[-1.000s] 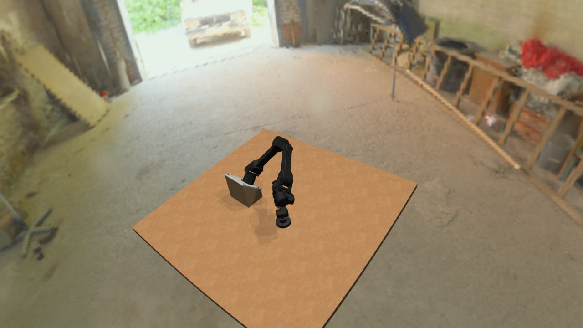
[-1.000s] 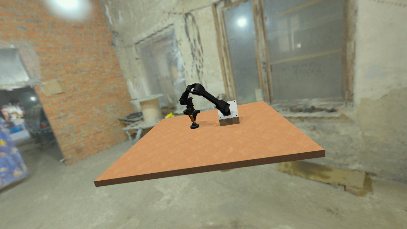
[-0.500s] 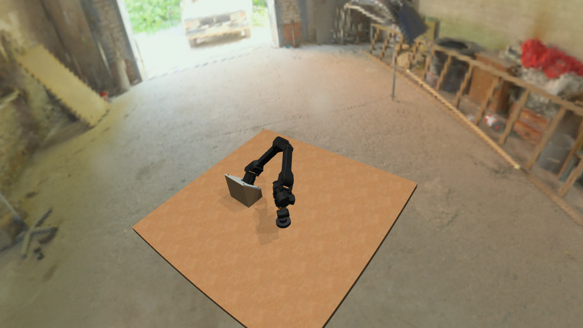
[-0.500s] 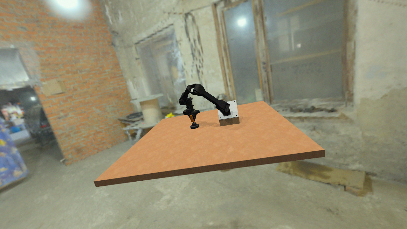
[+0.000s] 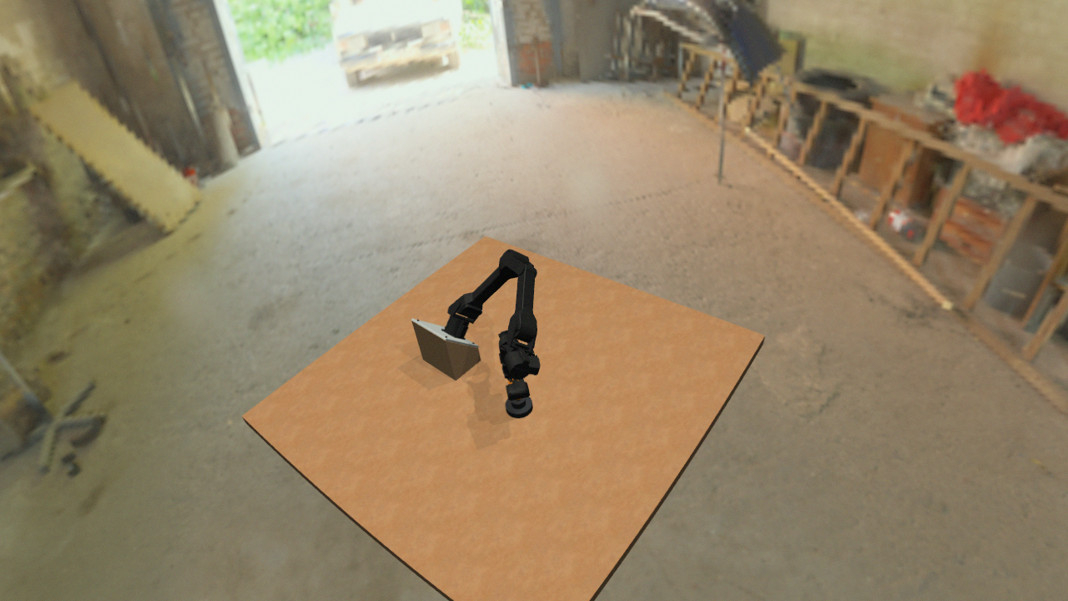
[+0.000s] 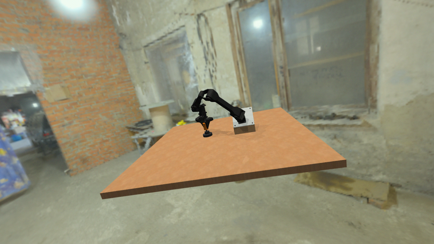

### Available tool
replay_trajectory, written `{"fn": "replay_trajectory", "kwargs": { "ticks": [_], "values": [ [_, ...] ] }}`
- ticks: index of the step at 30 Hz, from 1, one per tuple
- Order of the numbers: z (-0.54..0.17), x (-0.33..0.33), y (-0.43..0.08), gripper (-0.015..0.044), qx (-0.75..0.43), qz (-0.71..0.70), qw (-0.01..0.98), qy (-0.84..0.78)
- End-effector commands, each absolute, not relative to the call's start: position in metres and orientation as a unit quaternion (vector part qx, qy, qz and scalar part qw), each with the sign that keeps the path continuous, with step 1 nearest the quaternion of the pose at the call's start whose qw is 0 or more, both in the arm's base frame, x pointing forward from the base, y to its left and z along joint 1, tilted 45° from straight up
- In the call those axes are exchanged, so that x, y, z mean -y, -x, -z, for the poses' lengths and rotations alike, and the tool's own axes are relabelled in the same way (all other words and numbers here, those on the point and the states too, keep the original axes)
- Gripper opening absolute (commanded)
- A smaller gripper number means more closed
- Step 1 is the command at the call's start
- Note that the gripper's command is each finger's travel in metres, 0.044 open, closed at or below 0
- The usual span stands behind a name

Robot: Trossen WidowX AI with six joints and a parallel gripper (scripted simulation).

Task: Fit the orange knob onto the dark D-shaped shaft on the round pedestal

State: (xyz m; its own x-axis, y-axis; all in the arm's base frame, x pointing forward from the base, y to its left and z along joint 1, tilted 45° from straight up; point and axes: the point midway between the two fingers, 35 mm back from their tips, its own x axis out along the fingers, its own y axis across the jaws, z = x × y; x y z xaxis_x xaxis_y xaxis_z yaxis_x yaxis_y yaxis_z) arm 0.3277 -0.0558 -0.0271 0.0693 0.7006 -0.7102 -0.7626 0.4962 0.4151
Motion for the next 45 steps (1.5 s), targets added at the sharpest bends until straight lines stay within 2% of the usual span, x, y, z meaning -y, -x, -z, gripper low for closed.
{"fn": "replay_trajectory", "kwargs": {
  "ticks": [1, 14, 45],
  "values": [
    [0.0268, 0.0562, -0.3254, 0.0000, -0.464, -0.501, 0.729, 0.032],
    [0.0250, 0.0583, -0.3256, 0.0000, -0.410, -0.547, 0.722, 0.108],
    [0.0271, 0.0556, -0.3264, 0.0000, -0.409, -0.547, 0.722, 0.108]
  ]
}}
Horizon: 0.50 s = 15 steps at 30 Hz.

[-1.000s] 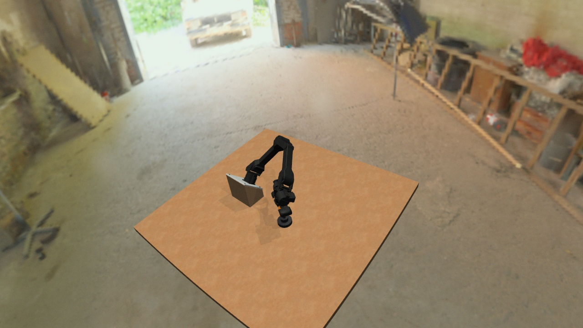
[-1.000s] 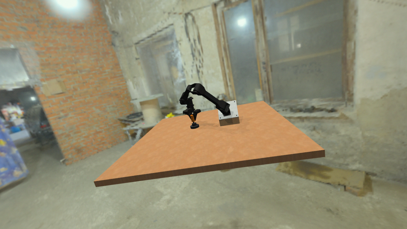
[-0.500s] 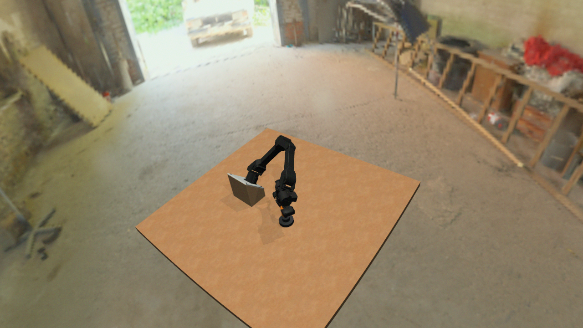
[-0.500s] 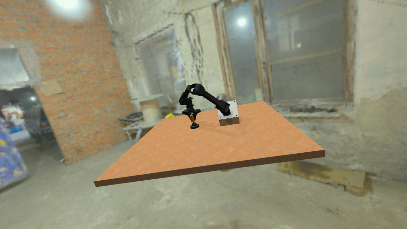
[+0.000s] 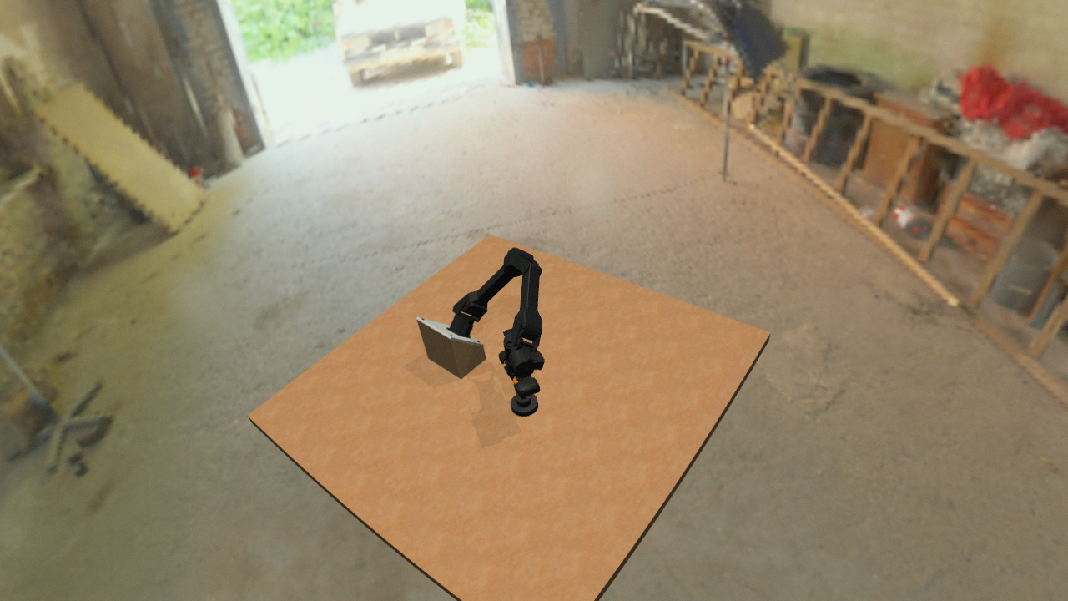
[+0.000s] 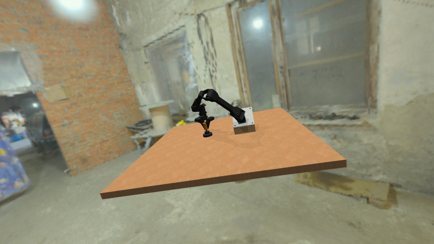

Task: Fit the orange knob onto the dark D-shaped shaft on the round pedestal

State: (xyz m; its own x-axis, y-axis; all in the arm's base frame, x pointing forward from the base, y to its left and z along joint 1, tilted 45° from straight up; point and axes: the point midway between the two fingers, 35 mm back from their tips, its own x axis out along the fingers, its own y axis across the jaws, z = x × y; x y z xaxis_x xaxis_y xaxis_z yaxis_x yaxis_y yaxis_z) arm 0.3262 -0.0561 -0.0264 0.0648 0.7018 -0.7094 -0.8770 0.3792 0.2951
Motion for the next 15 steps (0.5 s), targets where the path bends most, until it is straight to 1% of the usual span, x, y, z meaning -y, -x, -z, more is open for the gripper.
{"fn": "replay_trajectory", "kwargs": {
  "ticks": [1, 15],
  "values": [
    [0.0273, 0.0553, -0.3267, 0.0000, -0.409, -0.547, 0.722, 0.108],
    [0.0240, 0.0590, -0.3288, 0.0000, -0.409, -0.547, 0.722, 0.108]
  ]
}}
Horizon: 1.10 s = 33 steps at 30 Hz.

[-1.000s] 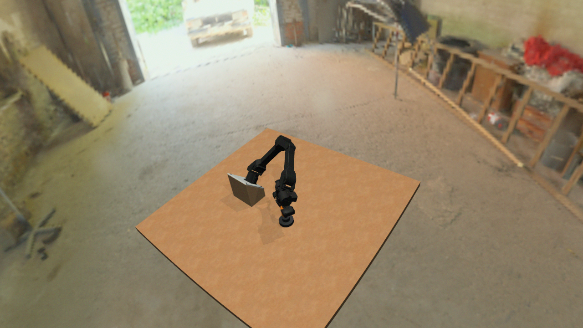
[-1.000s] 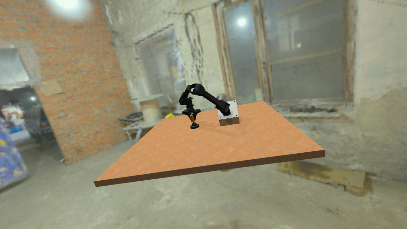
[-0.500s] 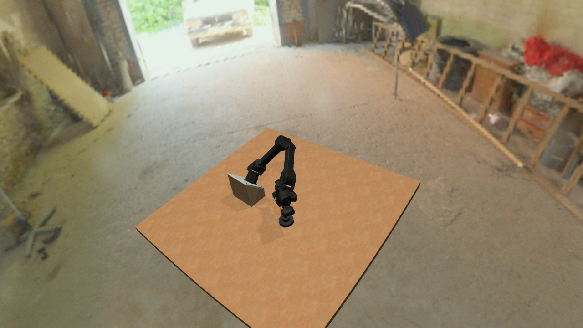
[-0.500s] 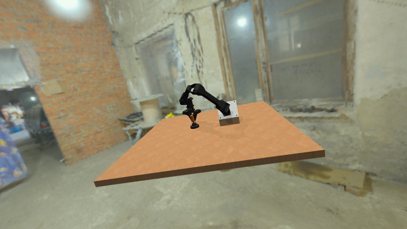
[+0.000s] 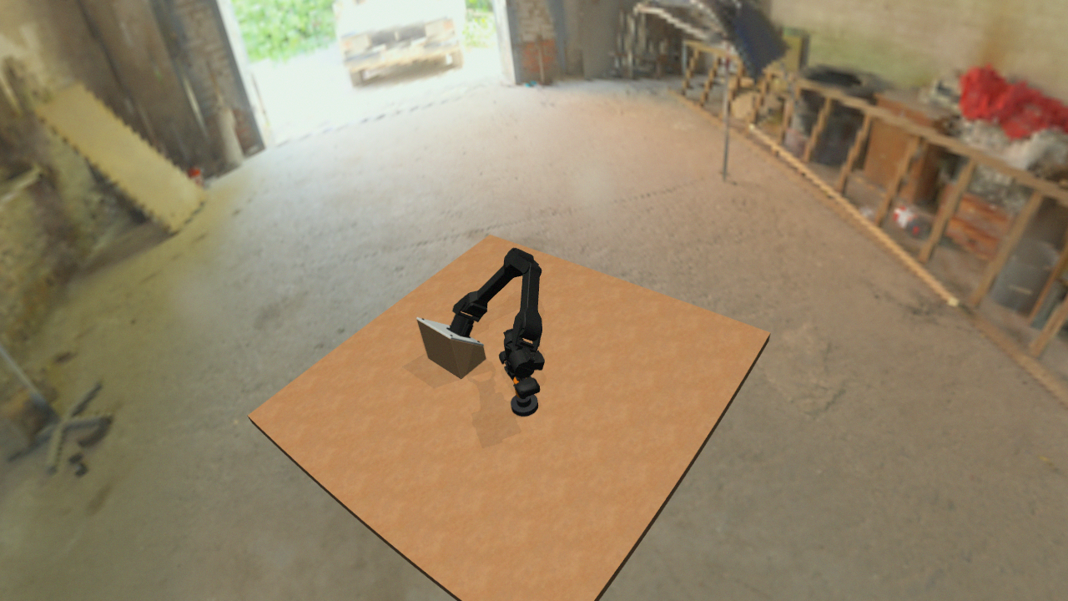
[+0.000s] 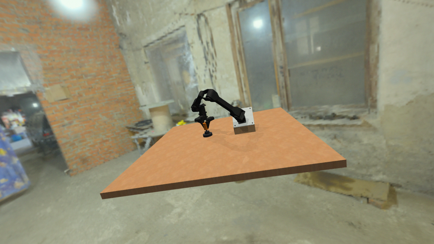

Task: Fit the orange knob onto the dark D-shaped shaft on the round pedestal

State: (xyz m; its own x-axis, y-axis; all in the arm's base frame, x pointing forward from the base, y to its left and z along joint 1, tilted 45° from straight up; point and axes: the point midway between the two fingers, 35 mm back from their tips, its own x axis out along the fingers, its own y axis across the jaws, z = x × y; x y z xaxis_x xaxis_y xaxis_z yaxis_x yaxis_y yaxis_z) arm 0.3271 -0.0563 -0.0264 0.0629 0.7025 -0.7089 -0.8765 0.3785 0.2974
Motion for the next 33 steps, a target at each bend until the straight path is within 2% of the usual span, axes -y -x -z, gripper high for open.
{"fn": "replay_trajectory", "kwargs": {
  "ticks": [1, 9, 33],
  "values": [
    [0.0235, 0.0594, -0.3291, 0.0000, -0.409, -0.547, 0.722, 0.108],
    [0.0248, 0.0592, -0.3291, 0.0000, -0.350, -0.587, 0.707, 0.183],
    [0.0271, 0.0561, -0.3278, 0.0000, -0.350, -0.587, 0.707, 0.183]
  ]
}}
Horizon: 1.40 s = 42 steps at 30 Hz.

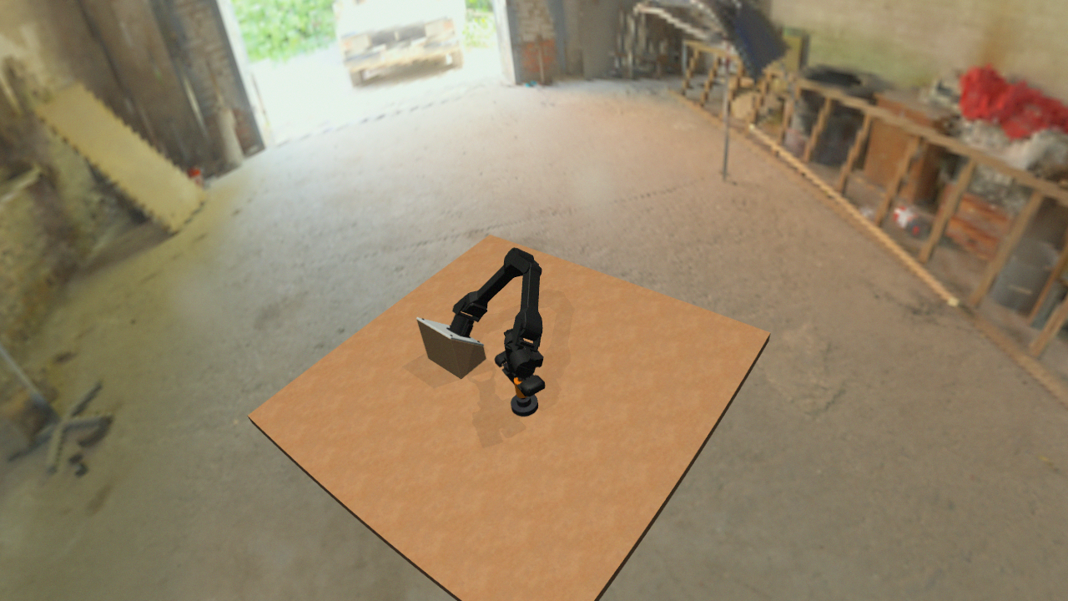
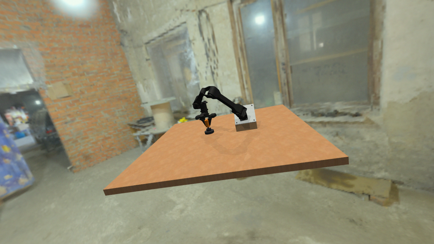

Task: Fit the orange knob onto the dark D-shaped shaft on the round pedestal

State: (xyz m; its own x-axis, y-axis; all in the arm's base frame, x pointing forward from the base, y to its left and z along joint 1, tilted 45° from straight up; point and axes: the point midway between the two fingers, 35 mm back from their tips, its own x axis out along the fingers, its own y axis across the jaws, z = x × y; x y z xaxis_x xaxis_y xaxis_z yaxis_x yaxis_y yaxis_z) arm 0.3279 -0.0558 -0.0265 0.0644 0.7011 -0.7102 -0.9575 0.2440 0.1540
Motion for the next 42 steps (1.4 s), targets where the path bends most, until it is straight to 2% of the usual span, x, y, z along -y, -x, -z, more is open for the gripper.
{"fn": "replay_trajectory", "kwargs": {
  "ticks": [1, 17, 24, 42],
  "values": [
    [0.0272, 0.0562, -0.3277, 0.0000, -0.350, -0.587, 0.707, 0.183],
    [0.0235, 0.0591, -0.3265, 0.0000, -0.347, -0.588, 0.706, 0.186],
    [0.0253, 0.0590, -0.3284, 0.0000, -0.287, -0.620, 0.684, 0.256],
    [0.0271, 0.0552, -0.3255, 0.0000, -0.287, -0.620, 0.684, 0.256]
  ]
}}
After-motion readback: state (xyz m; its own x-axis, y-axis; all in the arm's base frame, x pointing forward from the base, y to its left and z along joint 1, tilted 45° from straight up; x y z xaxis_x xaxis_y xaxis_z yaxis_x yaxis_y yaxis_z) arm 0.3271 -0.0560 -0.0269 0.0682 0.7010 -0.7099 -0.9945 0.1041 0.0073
